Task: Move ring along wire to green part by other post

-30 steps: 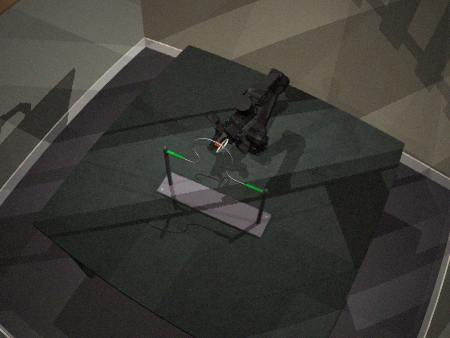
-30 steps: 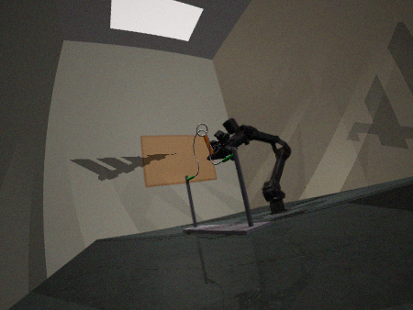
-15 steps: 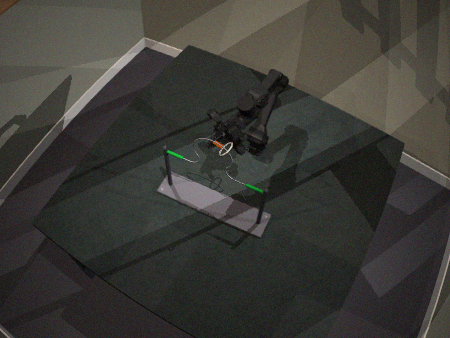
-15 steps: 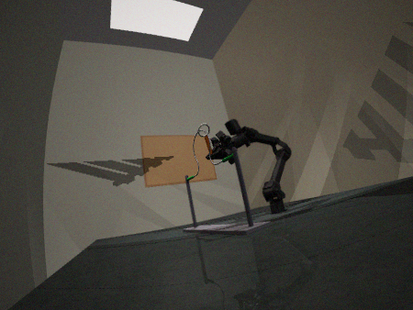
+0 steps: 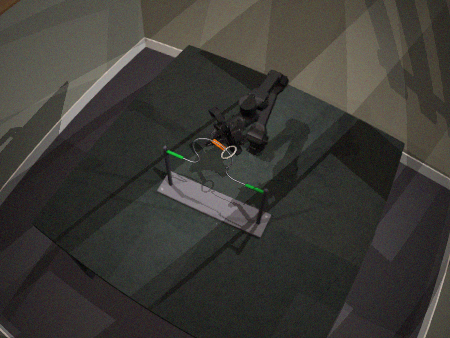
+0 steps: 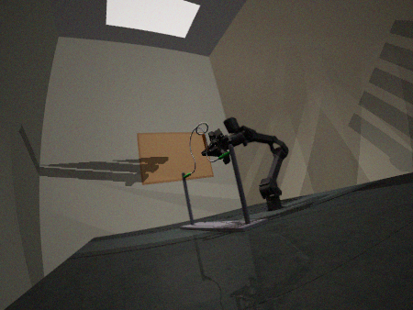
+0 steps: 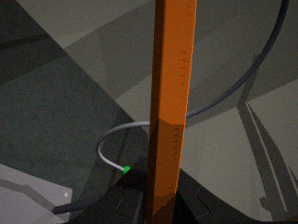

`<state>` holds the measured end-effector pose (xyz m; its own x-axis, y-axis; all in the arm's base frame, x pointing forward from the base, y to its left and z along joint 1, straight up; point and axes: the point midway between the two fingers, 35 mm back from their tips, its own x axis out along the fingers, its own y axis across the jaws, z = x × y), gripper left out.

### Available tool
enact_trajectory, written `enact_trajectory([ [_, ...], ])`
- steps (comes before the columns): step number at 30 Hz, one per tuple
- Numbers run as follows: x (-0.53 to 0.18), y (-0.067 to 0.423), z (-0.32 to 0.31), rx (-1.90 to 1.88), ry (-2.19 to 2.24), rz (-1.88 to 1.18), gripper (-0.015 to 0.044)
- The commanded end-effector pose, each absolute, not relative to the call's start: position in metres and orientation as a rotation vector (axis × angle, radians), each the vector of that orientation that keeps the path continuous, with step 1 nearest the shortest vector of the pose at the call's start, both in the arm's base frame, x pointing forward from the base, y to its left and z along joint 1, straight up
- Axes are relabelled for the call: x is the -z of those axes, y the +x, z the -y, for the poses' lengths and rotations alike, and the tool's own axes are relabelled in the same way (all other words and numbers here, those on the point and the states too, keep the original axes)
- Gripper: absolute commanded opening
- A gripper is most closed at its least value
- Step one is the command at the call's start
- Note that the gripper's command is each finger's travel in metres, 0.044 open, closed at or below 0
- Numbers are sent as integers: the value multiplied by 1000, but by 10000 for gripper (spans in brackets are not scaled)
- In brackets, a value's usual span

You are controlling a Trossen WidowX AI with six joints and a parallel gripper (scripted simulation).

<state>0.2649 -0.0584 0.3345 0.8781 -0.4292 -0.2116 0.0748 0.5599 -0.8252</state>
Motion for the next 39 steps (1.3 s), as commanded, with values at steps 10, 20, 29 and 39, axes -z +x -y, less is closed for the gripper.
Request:
enact_trajectory([
  [10,-339,265,63,360,-1122,-385,-150],
  [20,-344,265,65,399,-1256,-354,-150],
  [29,-349,265,67,433,-1376,-325,-150],
  [39,-354,265,68,469,-1503,-293,-150],
])
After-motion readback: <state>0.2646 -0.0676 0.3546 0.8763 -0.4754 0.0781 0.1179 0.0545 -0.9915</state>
